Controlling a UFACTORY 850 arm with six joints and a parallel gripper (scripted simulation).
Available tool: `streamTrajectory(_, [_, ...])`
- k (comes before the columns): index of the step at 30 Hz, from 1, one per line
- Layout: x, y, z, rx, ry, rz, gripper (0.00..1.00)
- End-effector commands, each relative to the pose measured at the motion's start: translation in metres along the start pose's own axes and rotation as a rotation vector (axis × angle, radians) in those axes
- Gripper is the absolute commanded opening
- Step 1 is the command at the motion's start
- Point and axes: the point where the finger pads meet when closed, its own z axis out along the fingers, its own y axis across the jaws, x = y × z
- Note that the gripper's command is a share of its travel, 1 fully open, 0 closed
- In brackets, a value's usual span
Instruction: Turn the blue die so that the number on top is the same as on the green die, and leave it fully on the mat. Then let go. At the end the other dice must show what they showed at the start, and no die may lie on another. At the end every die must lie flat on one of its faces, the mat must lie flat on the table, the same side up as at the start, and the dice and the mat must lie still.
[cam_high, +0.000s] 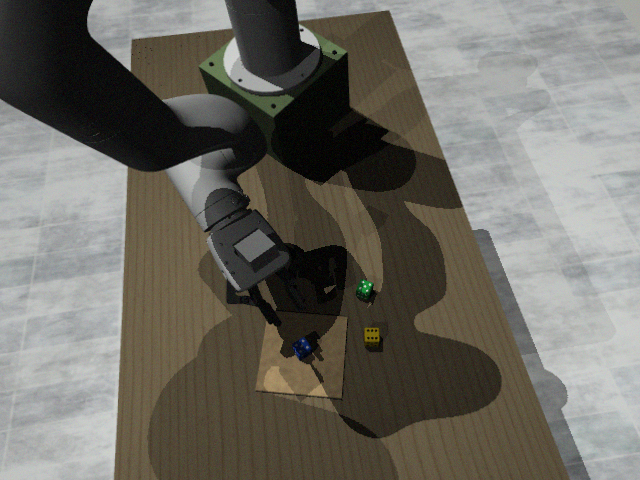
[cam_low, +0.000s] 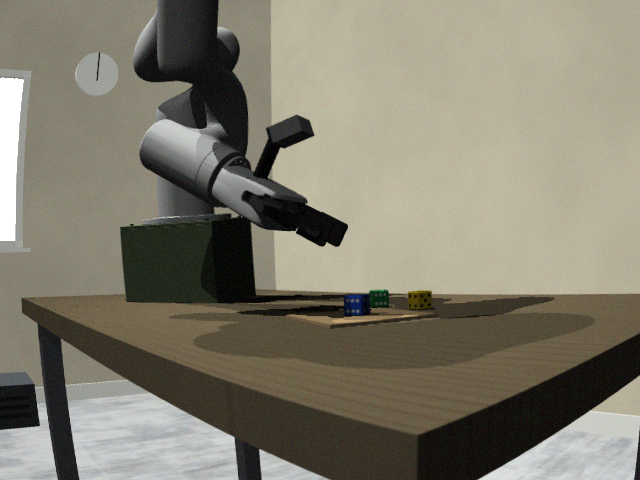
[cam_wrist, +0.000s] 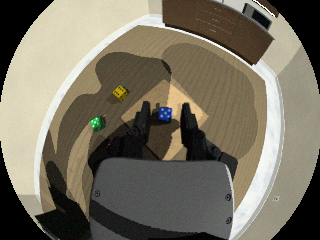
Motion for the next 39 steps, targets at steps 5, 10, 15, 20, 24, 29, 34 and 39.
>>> streamTrajectory(5, [0.012,0.001,0.007,0.001,-0.212,-0.002,0.42])
streamTrajectory(10, [0.016,0.001,0.009,0.0,-0.292,-0.002,0.42])
streamTrajectory(15, [0.022,0.0,0.013,0.0,-0.414,-0.001,0.42])
streamTrajectory(20, [0.028,0.0,0.016,-0.001,-0.522,-0.001,0.42])
streamTrajectory(24, [0.031,0.001,0.019,0.0,-0.61,-0.001,0.42])
streamTrajectory(29, [0.036,0.0,0.022,-0.001,-0.688,-0.001,0.42])
streamTrajectory(34, [0.042,0.0,0.026,-0.001,-0.815,-0.001,0.42])
streamTrajectory(39, [0.046,-0.001,0.029,-0.003,-0.922,-0.001,0.42])
